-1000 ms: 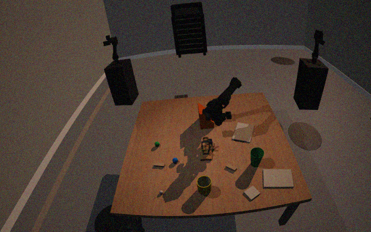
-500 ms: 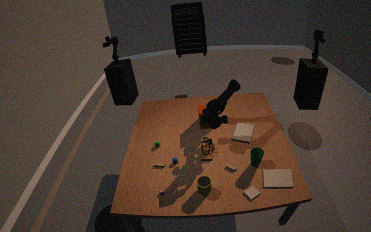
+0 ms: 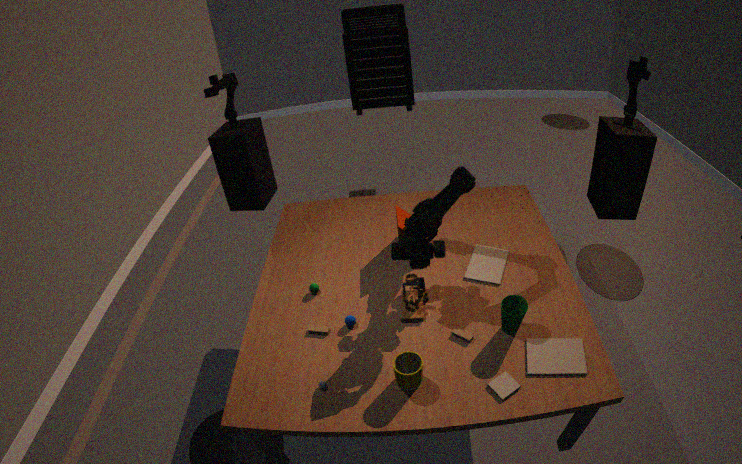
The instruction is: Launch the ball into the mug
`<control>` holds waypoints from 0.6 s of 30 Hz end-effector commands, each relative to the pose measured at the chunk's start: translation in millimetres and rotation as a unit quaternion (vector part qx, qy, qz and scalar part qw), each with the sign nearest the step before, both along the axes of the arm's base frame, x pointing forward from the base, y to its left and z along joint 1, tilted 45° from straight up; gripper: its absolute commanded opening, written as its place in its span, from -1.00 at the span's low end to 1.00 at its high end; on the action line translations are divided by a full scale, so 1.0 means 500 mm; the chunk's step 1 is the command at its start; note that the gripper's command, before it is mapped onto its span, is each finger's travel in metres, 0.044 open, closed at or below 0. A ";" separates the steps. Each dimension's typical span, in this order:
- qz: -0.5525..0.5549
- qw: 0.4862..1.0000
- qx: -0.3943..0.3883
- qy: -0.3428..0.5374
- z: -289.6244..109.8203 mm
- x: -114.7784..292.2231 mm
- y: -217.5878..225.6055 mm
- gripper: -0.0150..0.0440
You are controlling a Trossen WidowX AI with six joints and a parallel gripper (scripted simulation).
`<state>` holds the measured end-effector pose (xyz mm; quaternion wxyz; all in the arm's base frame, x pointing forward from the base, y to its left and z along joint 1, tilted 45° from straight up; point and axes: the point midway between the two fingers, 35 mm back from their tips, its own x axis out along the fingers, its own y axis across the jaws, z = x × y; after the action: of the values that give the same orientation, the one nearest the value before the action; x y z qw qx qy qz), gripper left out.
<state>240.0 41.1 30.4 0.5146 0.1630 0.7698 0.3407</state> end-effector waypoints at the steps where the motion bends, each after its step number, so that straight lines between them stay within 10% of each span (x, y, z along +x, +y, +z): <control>1: 0.012 1.000 -0.002 0.005 -0.020 0.014 -0.007 -0.49; 18: 0.029 0.999 -0.002 0.024 -0.088 0.023 0.003 -0.49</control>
<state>253.0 40.9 -11.0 0.4871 0.1442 0.7865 0.3513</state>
